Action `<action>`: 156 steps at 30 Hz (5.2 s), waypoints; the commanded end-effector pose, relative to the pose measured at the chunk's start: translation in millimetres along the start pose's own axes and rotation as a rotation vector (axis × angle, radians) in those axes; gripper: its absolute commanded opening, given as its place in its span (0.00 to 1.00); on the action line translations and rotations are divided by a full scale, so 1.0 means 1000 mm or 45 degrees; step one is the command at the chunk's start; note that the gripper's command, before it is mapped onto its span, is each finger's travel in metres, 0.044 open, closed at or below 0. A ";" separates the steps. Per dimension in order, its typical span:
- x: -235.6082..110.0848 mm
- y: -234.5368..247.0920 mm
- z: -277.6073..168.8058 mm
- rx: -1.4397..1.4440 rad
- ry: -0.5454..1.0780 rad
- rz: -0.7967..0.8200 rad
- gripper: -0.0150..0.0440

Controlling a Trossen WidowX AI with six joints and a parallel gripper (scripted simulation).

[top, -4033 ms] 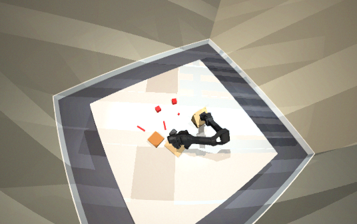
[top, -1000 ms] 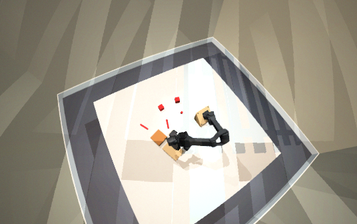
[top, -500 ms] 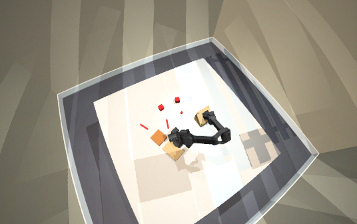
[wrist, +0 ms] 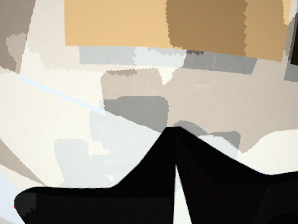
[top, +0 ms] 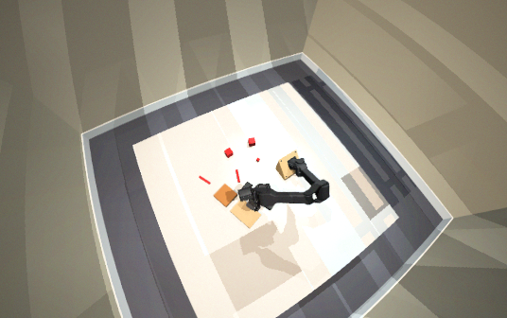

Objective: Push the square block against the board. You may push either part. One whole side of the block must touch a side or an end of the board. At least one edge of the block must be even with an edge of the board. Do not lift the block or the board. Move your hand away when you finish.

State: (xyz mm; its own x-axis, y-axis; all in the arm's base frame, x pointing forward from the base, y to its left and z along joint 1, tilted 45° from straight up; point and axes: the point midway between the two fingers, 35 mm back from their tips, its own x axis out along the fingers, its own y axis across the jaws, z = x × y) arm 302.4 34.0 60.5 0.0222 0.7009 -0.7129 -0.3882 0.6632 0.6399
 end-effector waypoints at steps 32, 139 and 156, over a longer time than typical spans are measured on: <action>-0.006 0.068 0.087 -1.504 0.003 -0.011 0.25; 0.048 0.085 0.106 -1.862 -0.009 -0.001 0.25; -0.007 0.094 0.105 -1.862 -0.007 -0.001 0.25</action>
State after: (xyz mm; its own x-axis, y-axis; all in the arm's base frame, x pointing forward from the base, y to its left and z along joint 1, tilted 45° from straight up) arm 361.6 141.4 130.8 0.0005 0.7004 -0.7138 -0.9609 -0.1973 -0.1943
